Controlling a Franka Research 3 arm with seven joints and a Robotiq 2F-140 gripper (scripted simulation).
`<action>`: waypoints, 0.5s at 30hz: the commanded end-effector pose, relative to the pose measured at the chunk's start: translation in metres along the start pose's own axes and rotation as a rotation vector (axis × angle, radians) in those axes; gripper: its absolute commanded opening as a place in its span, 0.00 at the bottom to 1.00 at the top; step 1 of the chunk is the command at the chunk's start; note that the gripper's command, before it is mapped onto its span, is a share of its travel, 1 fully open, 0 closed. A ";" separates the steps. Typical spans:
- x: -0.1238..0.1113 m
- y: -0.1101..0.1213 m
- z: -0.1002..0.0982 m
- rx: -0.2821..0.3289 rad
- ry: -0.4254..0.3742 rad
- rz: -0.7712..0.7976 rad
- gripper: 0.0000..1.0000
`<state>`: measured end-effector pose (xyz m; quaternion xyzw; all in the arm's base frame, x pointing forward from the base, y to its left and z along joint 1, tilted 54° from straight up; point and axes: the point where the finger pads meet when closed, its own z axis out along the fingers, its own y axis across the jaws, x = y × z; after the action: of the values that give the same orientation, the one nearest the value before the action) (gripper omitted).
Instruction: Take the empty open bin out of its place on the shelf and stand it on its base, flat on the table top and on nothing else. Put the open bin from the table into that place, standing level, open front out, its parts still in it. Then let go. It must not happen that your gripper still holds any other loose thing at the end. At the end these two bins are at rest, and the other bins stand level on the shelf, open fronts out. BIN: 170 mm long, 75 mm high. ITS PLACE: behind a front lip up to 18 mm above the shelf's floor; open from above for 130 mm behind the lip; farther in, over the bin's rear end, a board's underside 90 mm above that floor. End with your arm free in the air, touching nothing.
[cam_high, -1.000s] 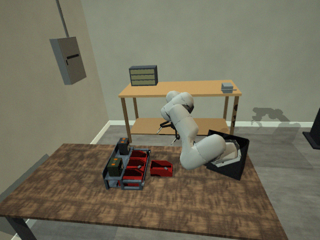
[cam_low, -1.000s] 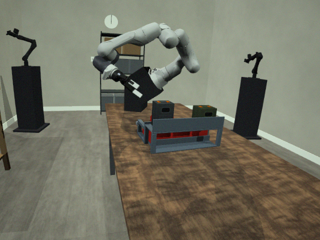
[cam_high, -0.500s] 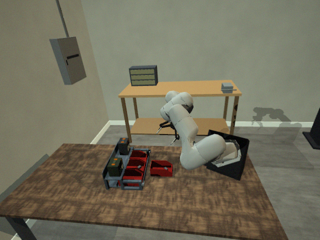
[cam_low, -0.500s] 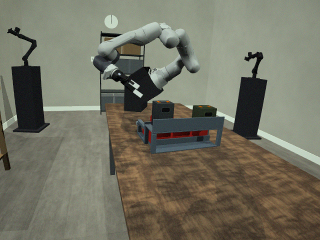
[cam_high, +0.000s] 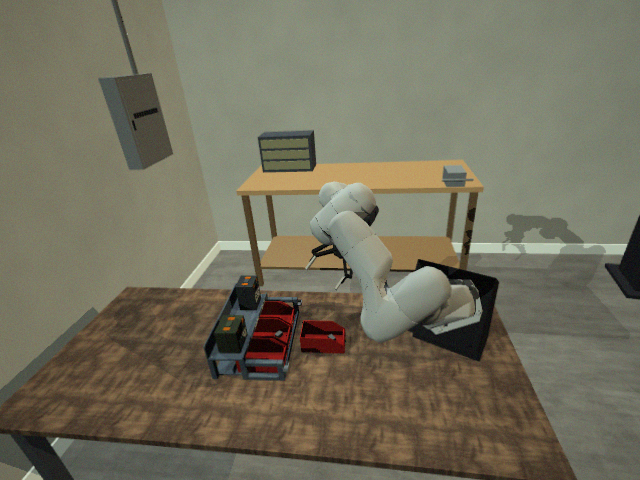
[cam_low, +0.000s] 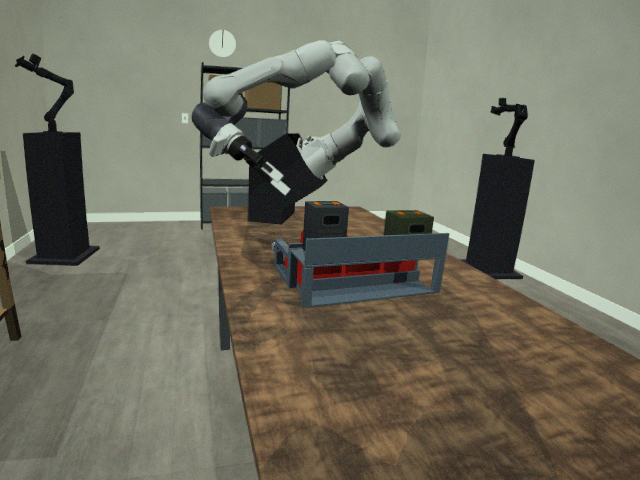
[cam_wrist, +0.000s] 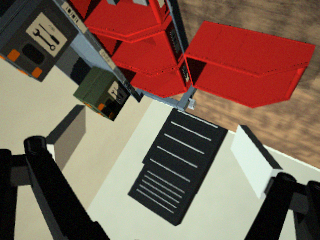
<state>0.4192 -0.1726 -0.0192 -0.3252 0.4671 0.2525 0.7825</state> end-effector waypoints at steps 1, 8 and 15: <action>0.004 -0.011 0.007 -0.011 0.055 0.123 1.00; 0.003 -0.022 0.018 -0.025 0.108 0.207 1.00; 0.002 -0.033 0.032 -0.034 0.169 0.300 1.00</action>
<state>0.4535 -0.1684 0.0008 -0.3156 0.5349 0.3073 0.7210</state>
